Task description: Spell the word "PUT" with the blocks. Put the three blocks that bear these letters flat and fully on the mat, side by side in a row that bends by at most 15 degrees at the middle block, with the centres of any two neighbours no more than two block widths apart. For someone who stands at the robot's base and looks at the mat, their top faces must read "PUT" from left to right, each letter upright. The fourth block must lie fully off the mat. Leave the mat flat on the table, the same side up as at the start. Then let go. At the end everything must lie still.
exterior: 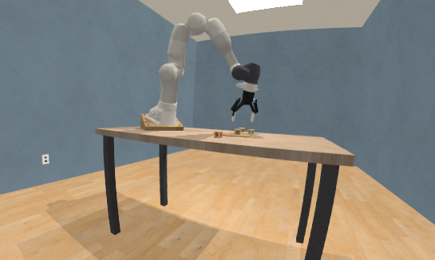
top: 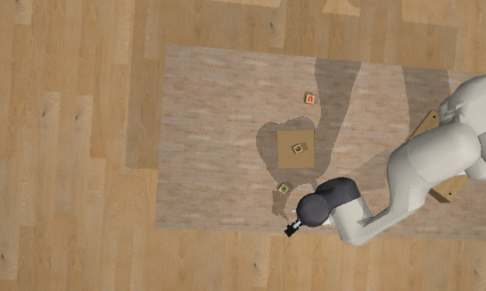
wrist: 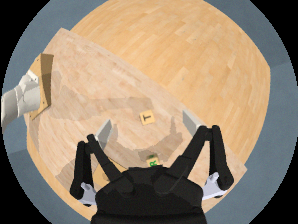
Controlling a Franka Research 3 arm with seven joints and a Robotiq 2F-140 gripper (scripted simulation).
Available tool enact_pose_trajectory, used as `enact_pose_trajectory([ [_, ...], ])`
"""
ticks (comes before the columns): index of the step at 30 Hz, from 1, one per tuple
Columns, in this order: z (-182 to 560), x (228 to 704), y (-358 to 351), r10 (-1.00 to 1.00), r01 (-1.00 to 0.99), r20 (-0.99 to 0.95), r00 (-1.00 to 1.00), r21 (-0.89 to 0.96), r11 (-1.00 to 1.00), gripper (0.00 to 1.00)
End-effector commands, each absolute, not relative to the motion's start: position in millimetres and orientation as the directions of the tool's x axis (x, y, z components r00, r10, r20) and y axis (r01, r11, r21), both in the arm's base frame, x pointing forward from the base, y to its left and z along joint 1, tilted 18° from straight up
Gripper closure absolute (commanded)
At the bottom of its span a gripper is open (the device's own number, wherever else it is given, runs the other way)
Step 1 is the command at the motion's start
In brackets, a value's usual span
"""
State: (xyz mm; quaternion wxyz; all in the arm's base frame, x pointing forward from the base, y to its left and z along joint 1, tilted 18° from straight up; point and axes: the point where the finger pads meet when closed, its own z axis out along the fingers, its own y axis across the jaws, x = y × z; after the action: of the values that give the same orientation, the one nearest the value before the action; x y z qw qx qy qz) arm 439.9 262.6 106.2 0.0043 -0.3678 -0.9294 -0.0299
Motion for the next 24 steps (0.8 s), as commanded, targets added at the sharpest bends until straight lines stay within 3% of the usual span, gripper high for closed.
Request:
enact_pose_trajectory([
  [1,107,440,263,0.689,0.689,0.032,-0.724,0.056,0.722,0.0],
  [24,118,452,256,0.586,0.586,0.023,-0.81,0.058,0.808,0.0],
])
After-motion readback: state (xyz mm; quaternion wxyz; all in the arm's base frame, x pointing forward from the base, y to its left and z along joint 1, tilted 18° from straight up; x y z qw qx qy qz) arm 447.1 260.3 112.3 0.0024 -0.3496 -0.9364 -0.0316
